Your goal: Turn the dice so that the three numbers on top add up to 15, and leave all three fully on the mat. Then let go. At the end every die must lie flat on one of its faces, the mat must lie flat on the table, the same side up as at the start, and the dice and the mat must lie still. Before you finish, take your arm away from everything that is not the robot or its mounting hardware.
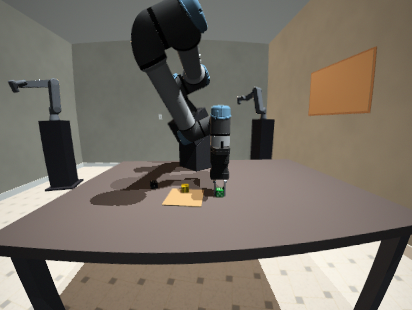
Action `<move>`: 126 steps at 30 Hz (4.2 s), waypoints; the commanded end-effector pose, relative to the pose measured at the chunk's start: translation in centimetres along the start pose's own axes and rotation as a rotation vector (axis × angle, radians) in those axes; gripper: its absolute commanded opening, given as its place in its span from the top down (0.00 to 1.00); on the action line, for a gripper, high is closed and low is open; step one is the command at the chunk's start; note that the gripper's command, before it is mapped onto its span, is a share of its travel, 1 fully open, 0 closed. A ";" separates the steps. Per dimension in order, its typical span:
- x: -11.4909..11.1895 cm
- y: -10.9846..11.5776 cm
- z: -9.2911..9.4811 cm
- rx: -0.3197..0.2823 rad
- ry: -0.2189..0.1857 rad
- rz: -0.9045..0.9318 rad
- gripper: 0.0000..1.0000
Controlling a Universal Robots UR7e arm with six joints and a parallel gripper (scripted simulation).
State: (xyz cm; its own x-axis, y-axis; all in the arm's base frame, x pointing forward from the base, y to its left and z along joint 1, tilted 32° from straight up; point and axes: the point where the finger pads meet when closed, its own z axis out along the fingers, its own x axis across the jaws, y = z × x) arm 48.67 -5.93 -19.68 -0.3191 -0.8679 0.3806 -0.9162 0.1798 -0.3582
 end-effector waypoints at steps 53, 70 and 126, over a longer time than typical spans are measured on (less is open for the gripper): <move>0.0 0.0 -9.8 0.001 0.000 0.000 0.43; 0.2 -0.1 -10.0 0.001 -0.001 -0.002 0.43; 13.5 -1.7 -5.8 0.001 0.000 -0.106 0.43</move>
State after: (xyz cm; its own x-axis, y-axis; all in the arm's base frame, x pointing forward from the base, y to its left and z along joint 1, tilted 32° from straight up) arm 44.01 -14.46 -7.54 -0.2201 -0.8823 0.4161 -0.9451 0.0872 -0.3149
